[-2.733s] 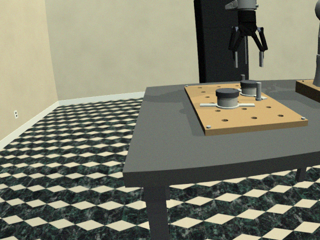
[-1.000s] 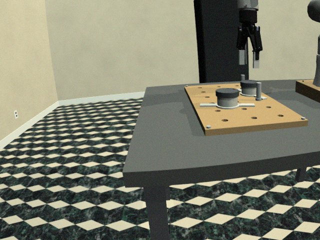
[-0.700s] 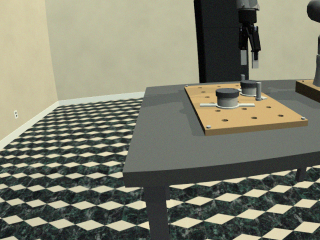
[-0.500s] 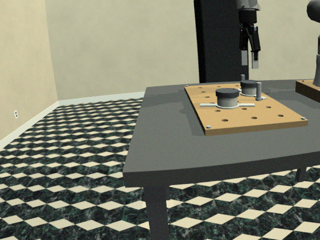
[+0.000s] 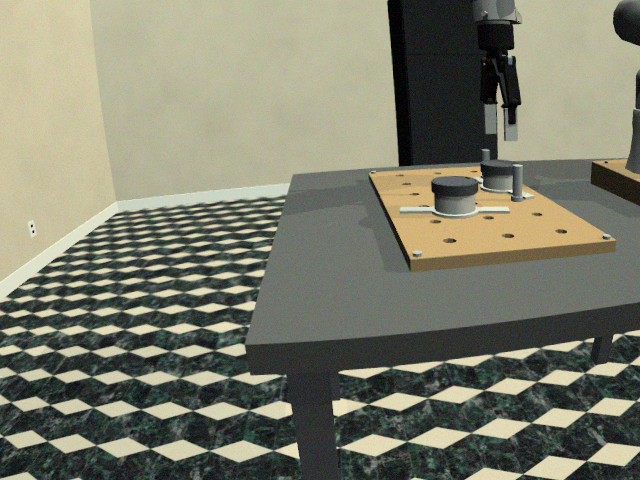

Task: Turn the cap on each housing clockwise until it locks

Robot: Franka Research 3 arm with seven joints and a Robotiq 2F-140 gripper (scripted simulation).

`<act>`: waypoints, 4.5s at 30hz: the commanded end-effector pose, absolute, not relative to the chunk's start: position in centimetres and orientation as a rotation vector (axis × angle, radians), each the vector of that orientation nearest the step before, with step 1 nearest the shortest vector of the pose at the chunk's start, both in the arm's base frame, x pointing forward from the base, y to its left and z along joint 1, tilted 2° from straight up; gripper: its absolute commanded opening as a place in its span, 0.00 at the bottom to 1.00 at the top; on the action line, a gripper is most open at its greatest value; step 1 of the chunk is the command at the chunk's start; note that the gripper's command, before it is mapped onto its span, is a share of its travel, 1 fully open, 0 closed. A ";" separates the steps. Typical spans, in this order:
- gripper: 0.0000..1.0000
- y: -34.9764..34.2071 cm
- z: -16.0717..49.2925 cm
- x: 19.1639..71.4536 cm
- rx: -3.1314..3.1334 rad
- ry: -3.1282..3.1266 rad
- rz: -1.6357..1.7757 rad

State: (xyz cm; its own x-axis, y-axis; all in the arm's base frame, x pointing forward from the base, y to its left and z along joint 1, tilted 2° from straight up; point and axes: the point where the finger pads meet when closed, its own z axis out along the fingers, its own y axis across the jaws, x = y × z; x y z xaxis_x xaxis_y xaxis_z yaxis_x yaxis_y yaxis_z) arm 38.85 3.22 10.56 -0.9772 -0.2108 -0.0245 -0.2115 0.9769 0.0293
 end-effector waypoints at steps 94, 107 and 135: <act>0.78 3.5 4.3 39.2 -0.310 3.099 0.052; 0.78 3.5 4.3 39.2 -0.310 3.099 0.052; 0.10 3.5 4.3 39.2 -0.310 3.099 0.052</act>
